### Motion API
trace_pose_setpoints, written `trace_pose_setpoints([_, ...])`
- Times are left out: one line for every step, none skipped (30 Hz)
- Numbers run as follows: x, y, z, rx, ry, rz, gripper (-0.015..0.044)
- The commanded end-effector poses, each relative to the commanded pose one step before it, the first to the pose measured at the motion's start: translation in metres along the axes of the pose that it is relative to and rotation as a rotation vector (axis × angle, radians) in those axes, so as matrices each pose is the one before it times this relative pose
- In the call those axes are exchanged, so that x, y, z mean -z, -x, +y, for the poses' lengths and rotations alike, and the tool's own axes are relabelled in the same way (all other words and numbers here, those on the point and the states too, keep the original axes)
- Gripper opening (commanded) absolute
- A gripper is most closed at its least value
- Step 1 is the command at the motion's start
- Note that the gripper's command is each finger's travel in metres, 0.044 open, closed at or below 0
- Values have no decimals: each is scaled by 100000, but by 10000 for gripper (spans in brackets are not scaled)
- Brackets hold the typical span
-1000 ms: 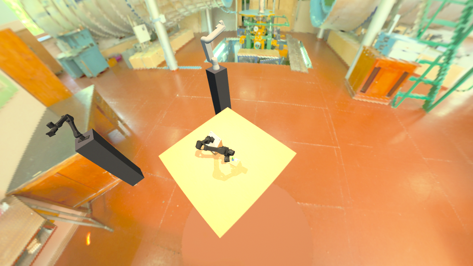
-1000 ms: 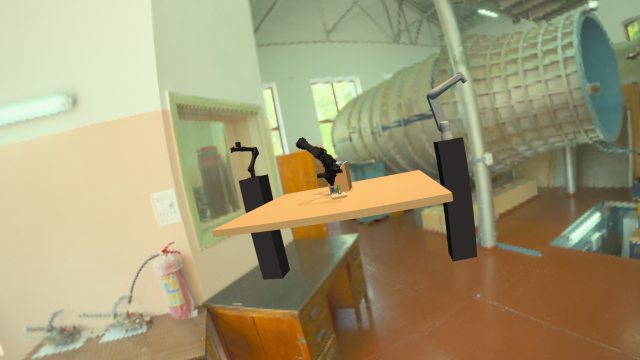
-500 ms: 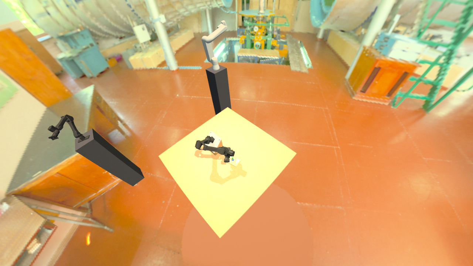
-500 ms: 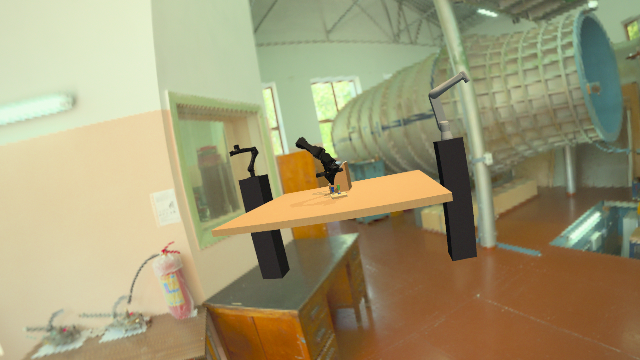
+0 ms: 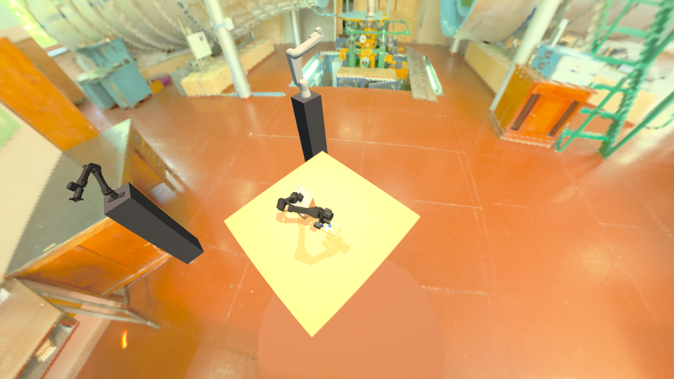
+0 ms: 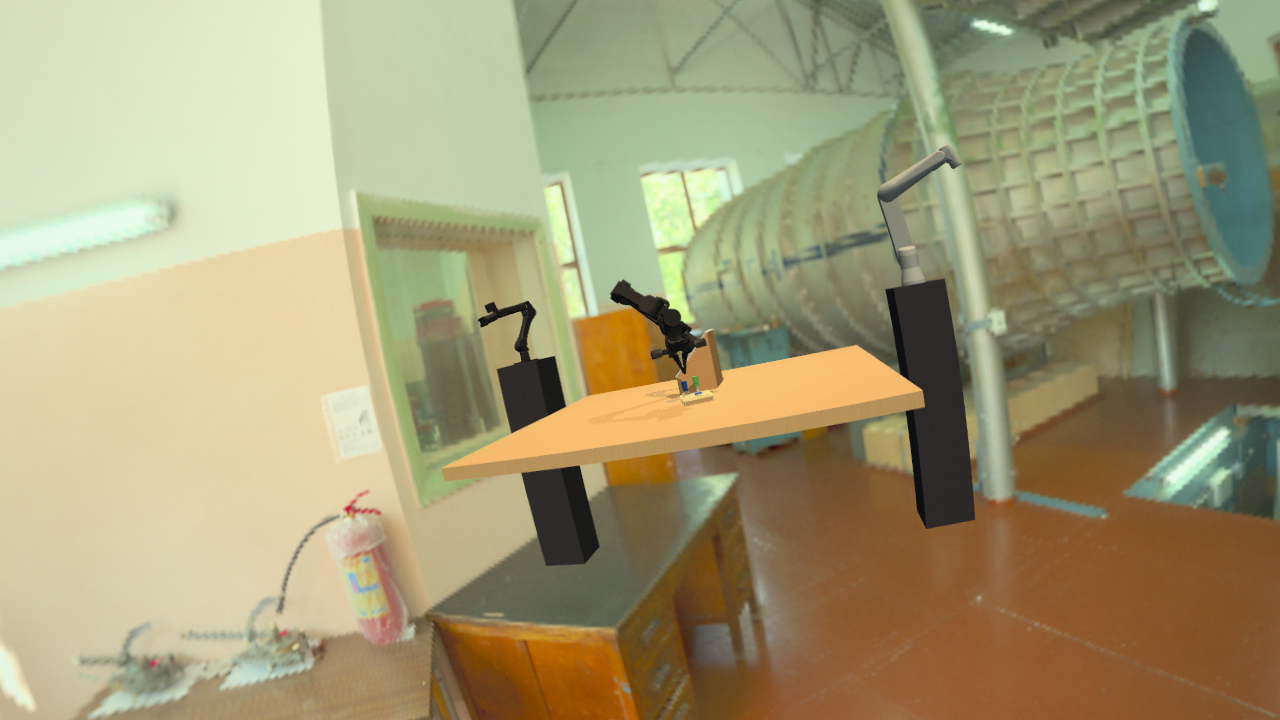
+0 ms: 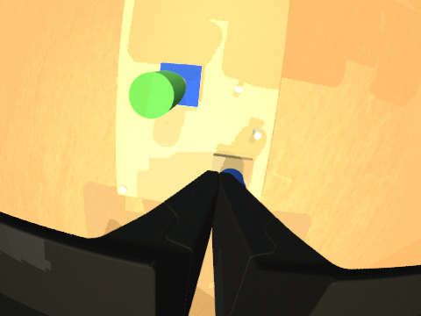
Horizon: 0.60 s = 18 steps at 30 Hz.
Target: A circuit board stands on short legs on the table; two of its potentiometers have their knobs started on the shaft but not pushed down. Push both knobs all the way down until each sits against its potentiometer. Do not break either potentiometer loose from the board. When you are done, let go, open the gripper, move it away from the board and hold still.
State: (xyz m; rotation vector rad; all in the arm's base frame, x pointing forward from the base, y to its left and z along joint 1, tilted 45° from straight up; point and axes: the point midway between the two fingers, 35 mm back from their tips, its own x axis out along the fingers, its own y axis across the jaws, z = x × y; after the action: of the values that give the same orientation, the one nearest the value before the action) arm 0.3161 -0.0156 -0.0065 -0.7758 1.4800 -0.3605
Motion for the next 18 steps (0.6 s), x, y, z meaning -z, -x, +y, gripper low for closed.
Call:
trace_pose_setpoints([-132, -103, 385, -392, -11146, 1305, 0])
trace_pose_setpoints([-44, 44, 44, 50, -3477, 77, 0])
trace_pose_setpoints([-42, 44, 46, 53, -3477, 75, 0])
trace_pose_setpoints([-40, 44, 47, 57, -3477, 73, 0])
trace_pose_setpoints([-38, 44, 49, 60, -3477, 71, 0])
trace_pose_setpoints([-36, 44, 50, 63, -3477, 68, 0])
trace_pose_setpoints([-34, 44, 51, 66, -3477, 66, 0])
trace_pose_setpoints([-32, 45, 52, 69, -3477, 63, 0])
trace_pose_setpoints([-30, 45, 53, 72, -3477, 60, 0])
trace_pose_setpoints([-28, 45, 55, 75, -3477, 57, 0])
trace_pose_setpoints([-26, 45, 55, 77, -3477, 54, 0])
trace_pose_setpoints([-23, 45, 56, 80, -3477, 51, 0])
trace_pose_setpoints([-21, 45, 57, 82, -3477, 48, 0])
trace_pose_setpoints([-19, 45, 58, 84, -3477, 44, 0])
trace_pose_setpoints([-17, 46, 58, 86, -3477, 41, 0])
trace_pose_setpoints([-14, 46, 59, 88, -3477, 37, 0])
trace_pose_setpoints([-12, 46, 59, 90, -3477, 33, 0])
trace_pose_setpoints([-10, 46, 59, 92, -3477, 30, 0])
